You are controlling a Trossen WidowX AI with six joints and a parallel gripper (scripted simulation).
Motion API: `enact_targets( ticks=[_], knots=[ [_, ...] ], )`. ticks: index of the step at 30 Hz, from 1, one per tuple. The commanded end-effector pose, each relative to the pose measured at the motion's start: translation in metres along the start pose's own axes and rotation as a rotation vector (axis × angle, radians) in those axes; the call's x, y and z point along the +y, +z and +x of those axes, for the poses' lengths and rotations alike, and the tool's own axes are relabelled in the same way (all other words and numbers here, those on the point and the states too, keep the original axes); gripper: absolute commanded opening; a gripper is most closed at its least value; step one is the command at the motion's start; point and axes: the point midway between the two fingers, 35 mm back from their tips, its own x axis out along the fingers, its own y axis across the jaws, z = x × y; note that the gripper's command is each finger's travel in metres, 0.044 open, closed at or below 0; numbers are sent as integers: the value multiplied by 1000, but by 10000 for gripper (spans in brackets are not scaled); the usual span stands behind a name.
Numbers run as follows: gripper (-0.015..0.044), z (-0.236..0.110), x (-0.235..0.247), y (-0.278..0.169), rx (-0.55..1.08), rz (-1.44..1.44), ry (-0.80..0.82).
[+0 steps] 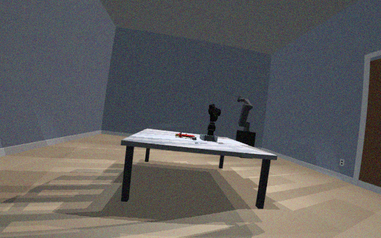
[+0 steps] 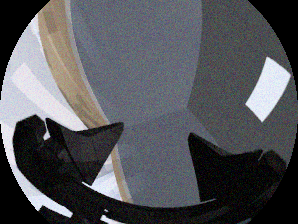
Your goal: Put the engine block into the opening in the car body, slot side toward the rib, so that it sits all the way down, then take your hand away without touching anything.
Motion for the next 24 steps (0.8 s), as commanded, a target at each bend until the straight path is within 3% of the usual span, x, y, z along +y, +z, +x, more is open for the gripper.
enact_targets(
  ticks=[1,24],
  knots=[
    [426,0,0,0,0,0,0],
    [440,37,75,-75,293,19,427]
  ],
)
